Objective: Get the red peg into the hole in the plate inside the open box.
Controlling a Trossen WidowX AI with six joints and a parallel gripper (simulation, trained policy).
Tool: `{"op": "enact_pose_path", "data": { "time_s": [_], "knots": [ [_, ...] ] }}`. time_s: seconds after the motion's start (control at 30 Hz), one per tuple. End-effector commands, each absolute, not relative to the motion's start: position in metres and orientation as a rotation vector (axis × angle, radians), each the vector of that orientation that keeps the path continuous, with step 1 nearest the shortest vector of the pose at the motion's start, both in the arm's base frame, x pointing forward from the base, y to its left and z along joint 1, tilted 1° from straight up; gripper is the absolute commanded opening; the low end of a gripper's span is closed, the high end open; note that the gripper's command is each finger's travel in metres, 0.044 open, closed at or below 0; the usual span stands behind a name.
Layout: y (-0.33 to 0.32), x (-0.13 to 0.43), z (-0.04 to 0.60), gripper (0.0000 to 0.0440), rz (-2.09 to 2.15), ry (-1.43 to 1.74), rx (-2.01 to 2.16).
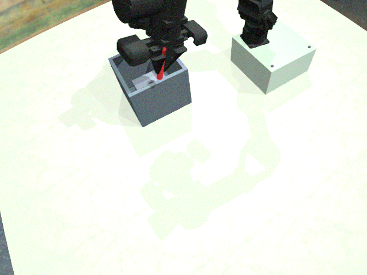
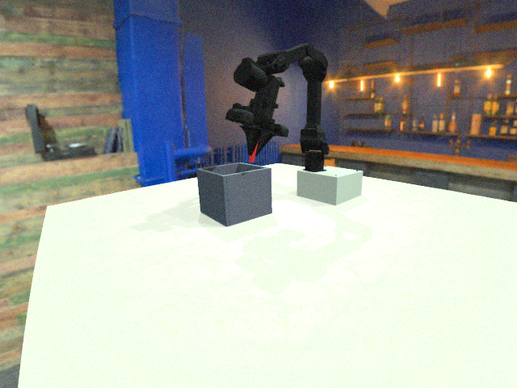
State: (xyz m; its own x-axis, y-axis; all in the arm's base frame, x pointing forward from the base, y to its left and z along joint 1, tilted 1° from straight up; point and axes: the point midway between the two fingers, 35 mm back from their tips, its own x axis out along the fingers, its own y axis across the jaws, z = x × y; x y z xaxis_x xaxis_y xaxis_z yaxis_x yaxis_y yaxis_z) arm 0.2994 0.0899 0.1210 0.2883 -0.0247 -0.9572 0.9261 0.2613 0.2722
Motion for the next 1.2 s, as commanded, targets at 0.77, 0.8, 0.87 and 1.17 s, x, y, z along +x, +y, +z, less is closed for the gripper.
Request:
{"op": "enact_pose_path", "data": {
  "time_s": [0.77, 0.8, 0.87, 1.17],
  "knots": [
    [0.026, 0.309, 0.097, 0.0001, -0.97, 1.135, 1.043],
    [0.024, 0.309, 0.095, 0.0002, -0.974, 1.139, 1.043],
    [0.022, 0.309, 0.089, 0.0001, -0.979, 1.15, 1.045],
    [0.015, 0.314, 0.067, 0.0, -0.982, 1.188, 1.06]
  ]
}}
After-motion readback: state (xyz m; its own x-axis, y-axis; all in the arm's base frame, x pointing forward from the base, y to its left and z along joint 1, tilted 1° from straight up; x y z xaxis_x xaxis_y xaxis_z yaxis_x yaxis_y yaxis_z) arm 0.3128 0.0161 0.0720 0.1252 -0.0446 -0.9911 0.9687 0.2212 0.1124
